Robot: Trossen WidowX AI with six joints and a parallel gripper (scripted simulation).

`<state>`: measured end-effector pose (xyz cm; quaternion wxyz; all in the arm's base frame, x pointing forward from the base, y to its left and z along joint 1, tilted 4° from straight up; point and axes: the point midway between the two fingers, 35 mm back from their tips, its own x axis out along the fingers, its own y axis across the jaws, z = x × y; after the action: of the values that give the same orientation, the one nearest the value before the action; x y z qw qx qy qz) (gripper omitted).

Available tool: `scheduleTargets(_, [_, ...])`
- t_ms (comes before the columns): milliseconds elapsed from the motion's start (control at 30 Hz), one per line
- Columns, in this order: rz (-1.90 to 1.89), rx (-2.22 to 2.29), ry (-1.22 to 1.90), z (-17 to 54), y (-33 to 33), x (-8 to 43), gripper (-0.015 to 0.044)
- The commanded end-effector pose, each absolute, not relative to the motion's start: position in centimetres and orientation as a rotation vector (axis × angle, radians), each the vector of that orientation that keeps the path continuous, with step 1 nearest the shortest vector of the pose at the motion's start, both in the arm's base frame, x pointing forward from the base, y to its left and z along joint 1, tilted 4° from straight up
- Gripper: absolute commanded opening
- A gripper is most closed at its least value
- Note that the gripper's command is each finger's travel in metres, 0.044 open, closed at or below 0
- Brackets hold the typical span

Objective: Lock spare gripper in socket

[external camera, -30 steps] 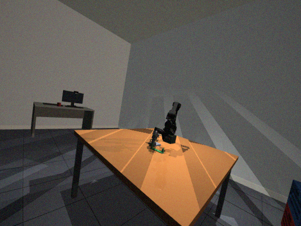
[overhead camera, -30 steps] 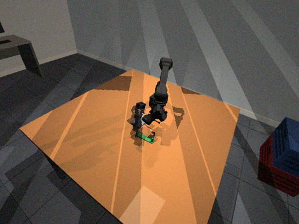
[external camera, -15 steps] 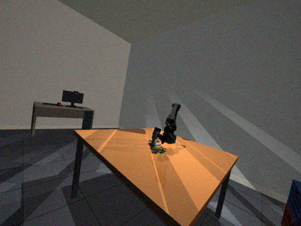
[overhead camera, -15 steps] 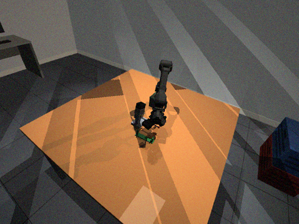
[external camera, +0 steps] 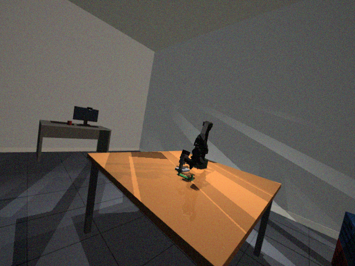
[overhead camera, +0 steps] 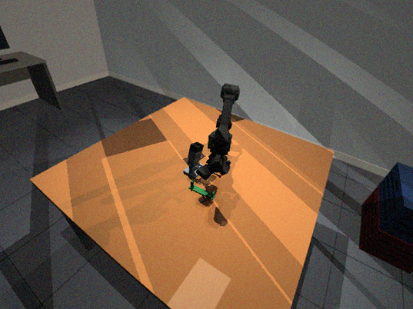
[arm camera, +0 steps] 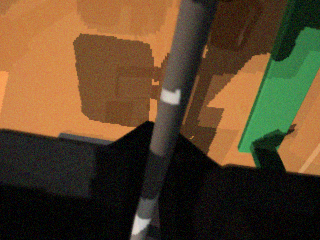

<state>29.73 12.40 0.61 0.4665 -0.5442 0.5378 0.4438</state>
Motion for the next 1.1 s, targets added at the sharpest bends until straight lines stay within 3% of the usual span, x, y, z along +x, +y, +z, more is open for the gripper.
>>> scheduleTargets(0, [1.092,-1.335,1.315,0.6,12.1,29.7,0.0000])
scheduleTargets(1067, [1.100,-1.330,1.322,0.4,9.9,29.8,0.0000])
